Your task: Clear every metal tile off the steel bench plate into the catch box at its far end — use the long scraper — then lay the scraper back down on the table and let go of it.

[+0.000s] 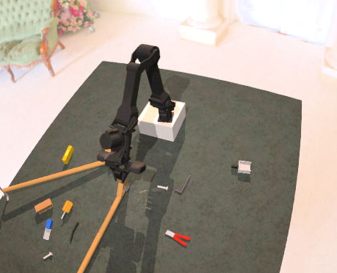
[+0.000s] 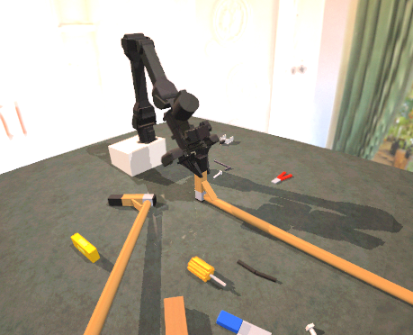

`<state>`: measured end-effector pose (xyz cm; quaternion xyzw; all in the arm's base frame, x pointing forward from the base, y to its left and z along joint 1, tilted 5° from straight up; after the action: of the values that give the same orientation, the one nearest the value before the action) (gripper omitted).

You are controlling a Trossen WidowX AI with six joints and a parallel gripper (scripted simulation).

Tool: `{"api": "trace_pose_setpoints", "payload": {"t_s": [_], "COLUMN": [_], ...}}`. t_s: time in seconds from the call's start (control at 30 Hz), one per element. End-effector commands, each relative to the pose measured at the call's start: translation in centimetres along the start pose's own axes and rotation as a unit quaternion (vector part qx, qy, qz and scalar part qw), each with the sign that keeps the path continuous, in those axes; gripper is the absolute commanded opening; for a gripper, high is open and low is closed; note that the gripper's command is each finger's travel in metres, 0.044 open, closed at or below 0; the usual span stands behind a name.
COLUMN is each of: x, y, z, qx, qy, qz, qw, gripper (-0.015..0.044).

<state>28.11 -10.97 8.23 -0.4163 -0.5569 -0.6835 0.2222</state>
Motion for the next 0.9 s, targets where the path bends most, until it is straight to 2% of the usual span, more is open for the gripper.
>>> {"api": "trace_pose_setpoints", "payload": {"t_s": [0.0,0.87], "x": [0.1,0.3], "y": [0.0,-0.6], "z": [0.8,4.2], "qx": [0.002,0.002], "qy": [0.004,0.005], "qz": [-0.001,0.002], "qw": [1.000,1.000], "gripper": [0.0000,0.0000]}}
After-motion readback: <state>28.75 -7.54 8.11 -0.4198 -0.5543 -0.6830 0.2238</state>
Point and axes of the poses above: the point midway between the two fingers, 35 mm back from their tips, its own x axis back along the fingers, its own z axis across the jaws, y = z × x, the point moved 9 cm from there along x, back along the fingers, and after that the axes turned 8 degrees about -x, right-handed, at the moved point
